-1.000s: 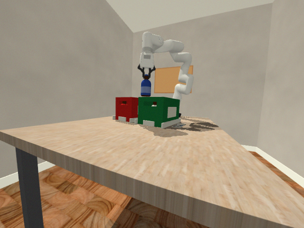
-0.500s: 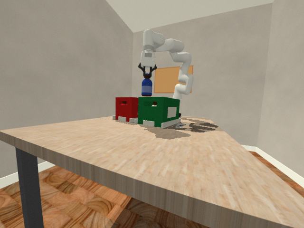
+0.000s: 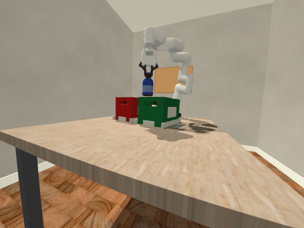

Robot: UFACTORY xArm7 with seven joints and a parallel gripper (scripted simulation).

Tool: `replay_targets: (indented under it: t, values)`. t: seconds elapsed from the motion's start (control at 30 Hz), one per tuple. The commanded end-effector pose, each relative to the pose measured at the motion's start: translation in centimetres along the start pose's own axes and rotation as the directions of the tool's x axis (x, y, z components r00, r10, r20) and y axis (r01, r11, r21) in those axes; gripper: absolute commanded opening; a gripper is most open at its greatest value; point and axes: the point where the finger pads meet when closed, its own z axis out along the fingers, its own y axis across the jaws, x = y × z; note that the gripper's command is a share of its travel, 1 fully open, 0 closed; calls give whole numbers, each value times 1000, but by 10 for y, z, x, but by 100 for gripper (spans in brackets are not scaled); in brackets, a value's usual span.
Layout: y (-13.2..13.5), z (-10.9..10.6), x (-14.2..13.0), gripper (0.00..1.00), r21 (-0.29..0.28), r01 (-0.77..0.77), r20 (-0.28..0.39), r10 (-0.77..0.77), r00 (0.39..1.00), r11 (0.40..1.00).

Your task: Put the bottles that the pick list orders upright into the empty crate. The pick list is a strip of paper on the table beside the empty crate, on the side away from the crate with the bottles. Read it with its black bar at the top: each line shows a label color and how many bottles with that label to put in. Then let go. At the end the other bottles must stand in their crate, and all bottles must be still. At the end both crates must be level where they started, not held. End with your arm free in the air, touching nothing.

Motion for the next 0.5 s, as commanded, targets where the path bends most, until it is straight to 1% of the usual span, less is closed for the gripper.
replay_targets:
  t: [0.0,0.47]
  values:
    - [-1,-3,10,0,-5,0,-3,0,1000,1000]
    - [-5,-3,33,0,-5,0,-3,0,1000,1000]
